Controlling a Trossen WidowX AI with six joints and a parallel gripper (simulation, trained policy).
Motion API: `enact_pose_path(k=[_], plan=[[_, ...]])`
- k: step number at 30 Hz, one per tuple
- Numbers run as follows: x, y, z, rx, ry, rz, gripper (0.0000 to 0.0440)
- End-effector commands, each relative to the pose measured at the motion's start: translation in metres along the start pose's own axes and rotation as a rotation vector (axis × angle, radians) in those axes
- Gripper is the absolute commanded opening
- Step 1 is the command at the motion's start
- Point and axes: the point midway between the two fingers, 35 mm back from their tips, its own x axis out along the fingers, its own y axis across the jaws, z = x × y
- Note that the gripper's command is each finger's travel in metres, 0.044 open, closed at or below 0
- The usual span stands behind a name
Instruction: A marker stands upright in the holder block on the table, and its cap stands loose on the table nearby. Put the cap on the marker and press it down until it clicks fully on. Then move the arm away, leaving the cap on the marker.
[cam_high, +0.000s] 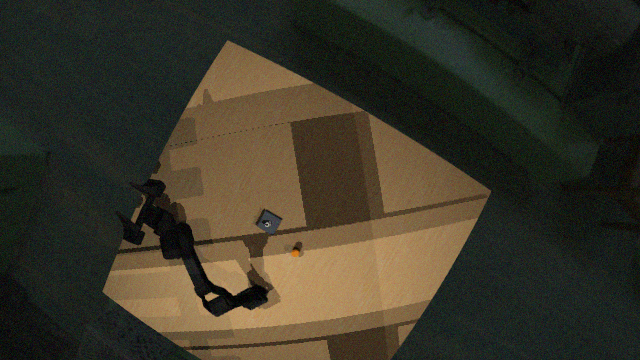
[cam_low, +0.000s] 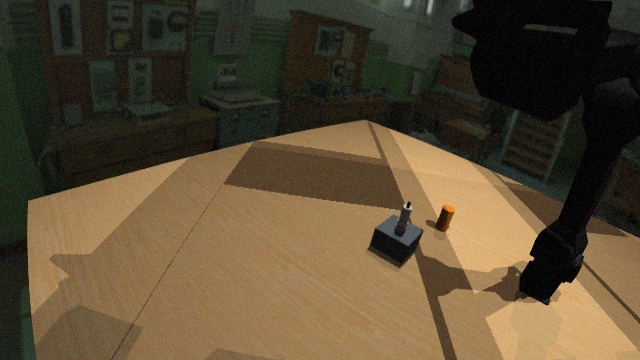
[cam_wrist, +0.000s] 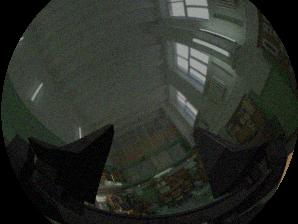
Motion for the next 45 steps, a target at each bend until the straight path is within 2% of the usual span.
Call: enact_pose_path(k=[1, 5, 7, 32, 45], plan=[[0.001, -0.001, 0.001, 0.001, 0.005, -0.007, 0.0376], [0.007, -0.003, 0.007, -0.001, 0.026, -0.035, 0.0279], [0.01, -0.004, 0.01, -0.001, 0.038, -0.05, 0.0254], [0.029, -0.003, 0.037, 0.051, 0.185, -0.214, 0.0325], [0.028, -0.005, 0.05, 0.078, 0.248, -0.311, 0.0342]])
